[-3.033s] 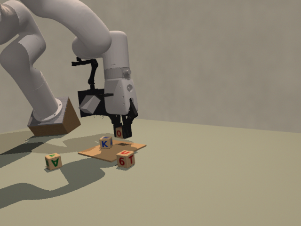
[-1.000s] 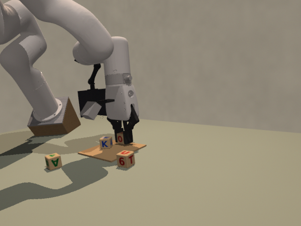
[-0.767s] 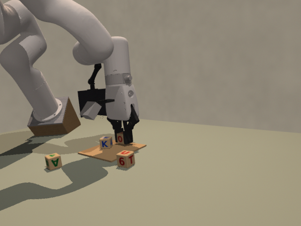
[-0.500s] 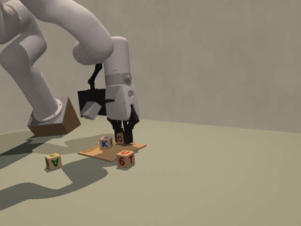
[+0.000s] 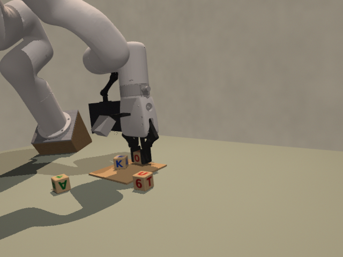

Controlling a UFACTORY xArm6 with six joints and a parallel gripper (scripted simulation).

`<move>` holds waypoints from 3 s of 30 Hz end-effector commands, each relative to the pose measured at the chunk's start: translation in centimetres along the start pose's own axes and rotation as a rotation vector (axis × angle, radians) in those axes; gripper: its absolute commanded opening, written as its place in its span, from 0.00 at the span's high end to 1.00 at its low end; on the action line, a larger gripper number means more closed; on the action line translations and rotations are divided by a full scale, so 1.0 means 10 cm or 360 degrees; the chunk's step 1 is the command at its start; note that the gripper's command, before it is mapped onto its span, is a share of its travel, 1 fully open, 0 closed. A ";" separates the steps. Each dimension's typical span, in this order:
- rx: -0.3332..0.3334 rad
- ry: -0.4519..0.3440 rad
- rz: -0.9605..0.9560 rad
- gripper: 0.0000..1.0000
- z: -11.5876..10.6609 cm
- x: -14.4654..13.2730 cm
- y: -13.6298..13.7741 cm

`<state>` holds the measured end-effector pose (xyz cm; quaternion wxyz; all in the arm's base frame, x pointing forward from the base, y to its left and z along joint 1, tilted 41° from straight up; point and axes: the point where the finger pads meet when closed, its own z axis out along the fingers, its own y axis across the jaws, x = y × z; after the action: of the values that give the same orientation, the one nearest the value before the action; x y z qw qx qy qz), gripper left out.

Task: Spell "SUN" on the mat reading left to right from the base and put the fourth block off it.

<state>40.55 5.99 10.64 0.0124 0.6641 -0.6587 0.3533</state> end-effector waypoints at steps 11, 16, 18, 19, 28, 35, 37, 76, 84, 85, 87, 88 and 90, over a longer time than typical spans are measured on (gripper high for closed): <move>0.0003 -0.0002 0.0001 0.73 0.03 0.00 -0.01; 0.0003 -0.0002 0.0001 0.73 0.04 0.00 -0.01; 0.0003 -0.0002 0.0001 0.73 0.04 0.00 -0.01; 0.0003 -0.0002 0.0001 0.73 0.04 0.00 -0.01; 0.0003 -0.0002 0.0001 0.73 0.04 0.00 -0.01; 0.0003 -0.0002 0.0001 0.73 0.04 0.00 -0.01; 0.0003 -0.0002 0.0001 0.73 0.04 0.00 -0.01; 0.0003 -0.0002 0.0001 0.53 0.04 0.00 -0.01; 0.0003 -0.0002 0.0001 0.53 -0.03 0.00 -0.01; 0.0003 -0.0002 0.0001 0.53 -0.06 0.00 -0.01; 0.0003 -0.0002 0.0001 0.53 -0.13 0.00 -0.01; 0.0003 -0.0002 0.0001 0.53 -0.18 0.00 -0.01; 0.0003 -0.0002 0.0001 0.53 -0.27 0.00 -0.01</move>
<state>39.99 6.59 11.53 0.0123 0.6643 -0.6587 0.3532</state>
